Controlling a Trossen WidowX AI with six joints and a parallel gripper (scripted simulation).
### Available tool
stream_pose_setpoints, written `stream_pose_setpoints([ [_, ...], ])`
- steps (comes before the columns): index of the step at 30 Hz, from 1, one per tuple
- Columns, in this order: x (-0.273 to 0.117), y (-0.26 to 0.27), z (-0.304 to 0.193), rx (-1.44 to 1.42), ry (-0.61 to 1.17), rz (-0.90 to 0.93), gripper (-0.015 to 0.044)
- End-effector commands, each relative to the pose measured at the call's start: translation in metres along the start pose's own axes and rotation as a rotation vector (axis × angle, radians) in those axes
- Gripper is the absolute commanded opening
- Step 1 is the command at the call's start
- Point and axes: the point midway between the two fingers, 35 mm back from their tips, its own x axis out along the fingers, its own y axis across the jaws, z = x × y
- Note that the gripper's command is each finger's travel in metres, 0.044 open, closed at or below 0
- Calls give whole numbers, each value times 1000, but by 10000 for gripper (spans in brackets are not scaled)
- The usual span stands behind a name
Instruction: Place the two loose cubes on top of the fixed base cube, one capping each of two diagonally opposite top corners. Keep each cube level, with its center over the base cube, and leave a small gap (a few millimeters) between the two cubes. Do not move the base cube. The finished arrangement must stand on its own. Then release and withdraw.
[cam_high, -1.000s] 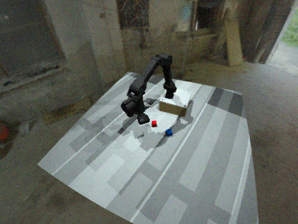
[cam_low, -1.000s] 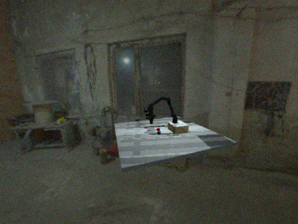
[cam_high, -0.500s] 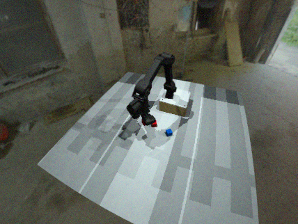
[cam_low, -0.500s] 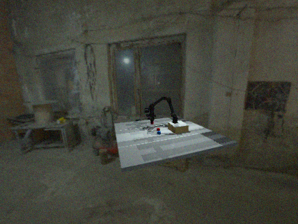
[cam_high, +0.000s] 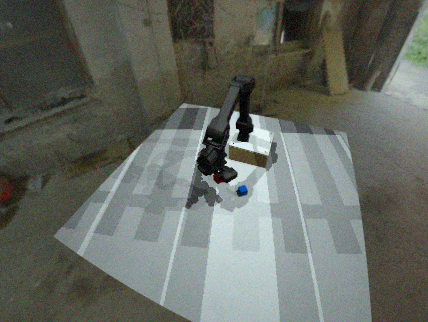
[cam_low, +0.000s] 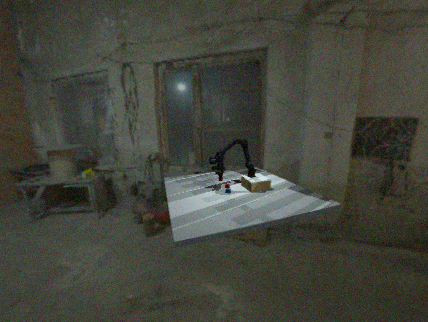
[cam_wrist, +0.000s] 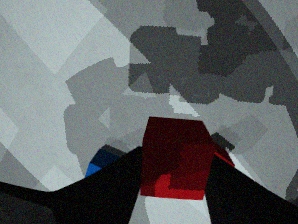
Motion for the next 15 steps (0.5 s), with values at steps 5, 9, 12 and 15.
stream_pose_setpoints([
  [5, 4, 19, -19, -97, -1, 7, 105],
  [9, 7, 26, -29, -141, -1, 7, 105],
  [12, 9, 32, -36, -173, -1, 8, 105],
  [15, 11, 37, -43, -206, 0, 9, 105],
])
